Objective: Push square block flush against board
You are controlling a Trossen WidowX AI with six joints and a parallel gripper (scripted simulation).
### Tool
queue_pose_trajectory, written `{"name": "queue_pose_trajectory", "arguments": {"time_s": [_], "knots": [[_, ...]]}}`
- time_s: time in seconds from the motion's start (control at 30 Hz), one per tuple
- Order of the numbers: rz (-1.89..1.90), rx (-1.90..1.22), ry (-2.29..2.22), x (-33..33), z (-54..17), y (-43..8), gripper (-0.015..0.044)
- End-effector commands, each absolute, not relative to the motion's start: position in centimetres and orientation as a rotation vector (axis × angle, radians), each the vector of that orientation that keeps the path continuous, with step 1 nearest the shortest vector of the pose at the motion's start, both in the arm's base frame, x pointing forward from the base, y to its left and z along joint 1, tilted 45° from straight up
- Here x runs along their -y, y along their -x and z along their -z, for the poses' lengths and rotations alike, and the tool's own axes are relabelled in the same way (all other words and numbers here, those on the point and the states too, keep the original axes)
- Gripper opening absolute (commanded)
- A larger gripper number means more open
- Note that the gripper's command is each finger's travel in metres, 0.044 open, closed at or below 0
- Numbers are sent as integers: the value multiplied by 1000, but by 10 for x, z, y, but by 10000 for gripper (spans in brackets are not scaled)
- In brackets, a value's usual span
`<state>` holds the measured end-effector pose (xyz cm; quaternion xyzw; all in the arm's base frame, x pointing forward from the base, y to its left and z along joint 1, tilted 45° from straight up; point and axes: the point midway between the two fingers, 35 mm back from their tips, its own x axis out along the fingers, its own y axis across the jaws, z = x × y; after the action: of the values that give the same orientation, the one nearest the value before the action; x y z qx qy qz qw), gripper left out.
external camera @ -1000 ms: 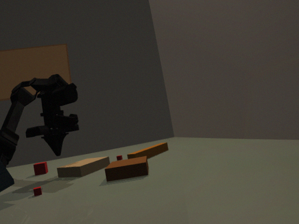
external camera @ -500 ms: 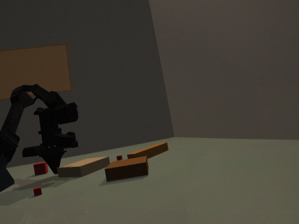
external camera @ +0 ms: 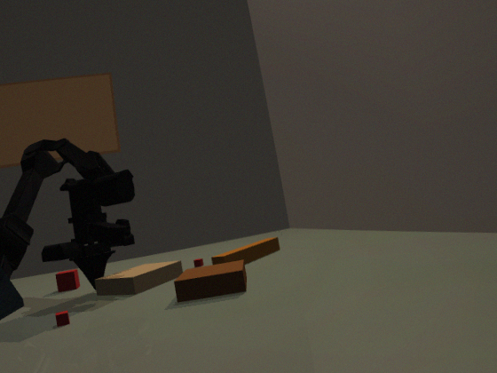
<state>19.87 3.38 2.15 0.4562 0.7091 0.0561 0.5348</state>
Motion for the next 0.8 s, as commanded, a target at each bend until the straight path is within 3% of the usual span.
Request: {"name": "queue_pose_trajectory", "arguments": {"time_s": [0.0, 0.77], "knots": [[-134, -1686, -1091, -32, -21, -203, 0], [-133, -1685, -1090, -23, -13, -222, 0]]}}
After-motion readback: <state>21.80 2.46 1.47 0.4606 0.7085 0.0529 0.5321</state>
